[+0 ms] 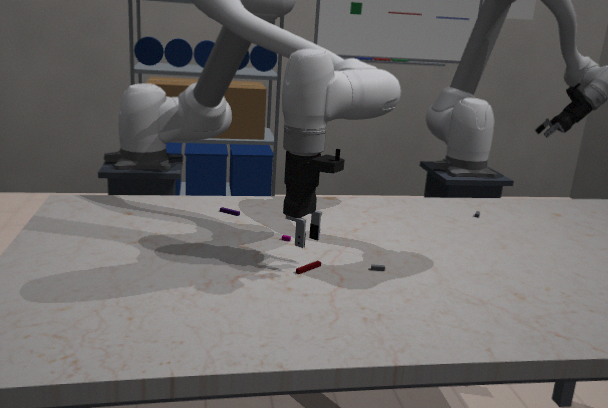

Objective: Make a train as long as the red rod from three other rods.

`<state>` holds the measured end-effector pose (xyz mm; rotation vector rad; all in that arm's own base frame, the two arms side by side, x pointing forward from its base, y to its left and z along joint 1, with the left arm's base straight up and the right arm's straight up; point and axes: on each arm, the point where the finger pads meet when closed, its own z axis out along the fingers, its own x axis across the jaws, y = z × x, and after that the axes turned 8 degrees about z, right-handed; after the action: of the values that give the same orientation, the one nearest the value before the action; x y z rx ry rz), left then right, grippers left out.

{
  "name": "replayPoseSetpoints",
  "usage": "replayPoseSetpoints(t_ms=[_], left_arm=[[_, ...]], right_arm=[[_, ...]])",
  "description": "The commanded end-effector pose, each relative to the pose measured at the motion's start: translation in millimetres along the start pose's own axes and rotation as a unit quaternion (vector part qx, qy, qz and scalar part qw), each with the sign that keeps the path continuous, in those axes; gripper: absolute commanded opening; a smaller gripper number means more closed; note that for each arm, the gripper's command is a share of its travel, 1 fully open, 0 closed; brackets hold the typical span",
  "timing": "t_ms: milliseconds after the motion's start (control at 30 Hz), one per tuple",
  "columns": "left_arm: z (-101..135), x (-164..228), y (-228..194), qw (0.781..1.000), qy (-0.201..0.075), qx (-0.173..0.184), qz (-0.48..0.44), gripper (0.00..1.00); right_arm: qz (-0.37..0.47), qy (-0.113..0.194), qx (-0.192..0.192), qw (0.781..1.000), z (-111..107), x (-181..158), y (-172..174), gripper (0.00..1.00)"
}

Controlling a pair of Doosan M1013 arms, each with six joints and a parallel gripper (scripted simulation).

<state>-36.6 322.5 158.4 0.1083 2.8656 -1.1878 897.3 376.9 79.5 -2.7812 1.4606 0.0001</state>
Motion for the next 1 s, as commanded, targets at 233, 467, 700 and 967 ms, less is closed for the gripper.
replayPoseSetpoints(t_ms=[233, 467, 700, 967], left_arm=[[-0.4, 0.1, -0.1, 1.000, 0.000, 0.000, 0.000, 1.00], [-0.4, 0.1, -0.1, 1.000, 0.000, 0.000, 0.000, 1.00], [-0.4, 0.1, -0.1, 1.000, 0.000, 0.000, 0.000, 1.00], [-0.4, 0.1, -0.1, 1.000, 0.000, 0.000, 0.000, 1.00]], right_arm=[[0.000, 0.000, 0.001, 1.000, -1.7, 0.0, -0.5, 1.00], [0.000, 0.000, 0.001, 1.000, -1.7, 0.0, -0.5, 1.00], [0.000, 0.000, 0.001, 1.000, -1.7, 0.0, -0.5, 1.00], [-0.019, 0.000, 0.001, 1.000, -1.8, -2.2, -2.6, 1.00]])
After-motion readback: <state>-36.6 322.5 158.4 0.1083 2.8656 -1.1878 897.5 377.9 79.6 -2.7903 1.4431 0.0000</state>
